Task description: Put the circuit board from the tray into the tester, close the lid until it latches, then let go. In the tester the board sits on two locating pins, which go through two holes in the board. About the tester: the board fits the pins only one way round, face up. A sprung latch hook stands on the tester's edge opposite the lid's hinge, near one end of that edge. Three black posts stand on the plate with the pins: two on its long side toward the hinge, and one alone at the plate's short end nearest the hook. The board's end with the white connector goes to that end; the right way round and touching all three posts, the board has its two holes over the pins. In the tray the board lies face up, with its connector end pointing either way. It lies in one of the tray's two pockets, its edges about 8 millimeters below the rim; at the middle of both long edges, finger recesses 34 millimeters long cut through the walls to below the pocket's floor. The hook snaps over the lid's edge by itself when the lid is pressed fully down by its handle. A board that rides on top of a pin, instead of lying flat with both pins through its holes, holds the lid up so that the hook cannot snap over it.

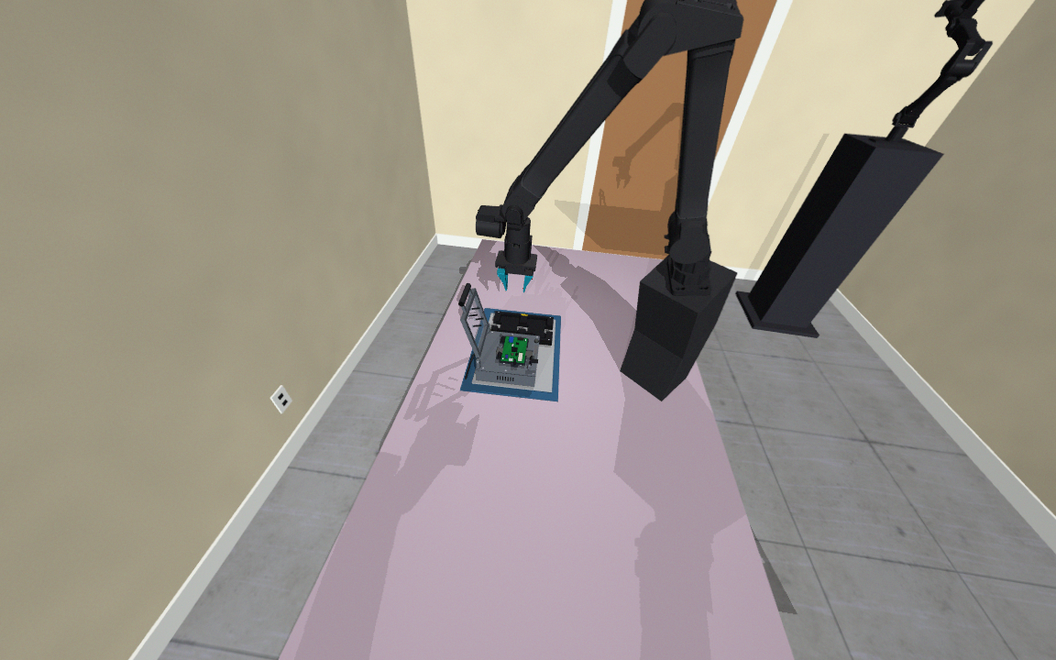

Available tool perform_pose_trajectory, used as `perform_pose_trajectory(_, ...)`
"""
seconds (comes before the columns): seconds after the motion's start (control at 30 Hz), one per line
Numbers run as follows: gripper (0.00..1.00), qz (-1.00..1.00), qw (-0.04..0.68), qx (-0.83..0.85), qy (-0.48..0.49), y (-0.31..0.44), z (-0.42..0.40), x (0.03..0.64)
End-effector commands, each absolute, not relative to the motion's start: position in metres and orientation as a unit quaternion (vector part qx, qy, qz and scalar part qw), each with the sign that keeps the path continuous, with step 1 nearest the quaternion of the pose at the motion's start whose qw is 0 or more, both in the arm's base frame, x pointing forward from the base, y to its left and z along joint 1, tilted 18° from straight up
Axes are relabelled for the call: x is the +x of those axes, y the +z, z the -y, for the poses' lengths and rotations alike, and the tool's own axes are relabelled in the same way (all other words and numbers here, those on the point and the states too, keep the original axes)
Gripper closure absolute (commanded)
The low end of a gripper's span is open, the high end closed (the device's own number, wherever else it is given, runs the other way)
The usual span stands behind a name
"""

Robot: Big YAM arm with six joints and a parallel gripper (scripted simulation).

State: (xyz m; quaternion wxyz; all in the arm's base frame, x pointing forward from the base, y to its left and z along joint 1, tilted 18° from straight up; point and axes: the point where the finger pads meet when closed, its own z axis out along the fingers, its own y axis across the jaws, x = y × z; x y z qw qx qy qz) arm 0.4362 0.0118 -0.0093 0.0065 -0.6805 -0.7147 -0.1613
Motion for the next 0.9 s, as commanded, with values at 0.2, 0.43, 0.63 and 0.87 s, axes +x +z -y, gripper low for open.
perform_pose_trajectory(0.2, 0.52, 0.715, -0.001, -0.679, -0.166, 0.001, -0.007, 0.448)
perform_pose_trajectory(0.43, 0.52, 0.715, -0.001, -0.678, -0.167, 0.002, -0.007, 0.448)
perform_pose_trajectory(0.63, 0.52, 0.715, -0.001, -0.678, -0.167, 0.002, -0.007, 0.451)
perform_pose_trajectory(0.87, 0.52, 0.716, 0.000, -0.678, -0.166, 0.003, -0.009, 0.462)
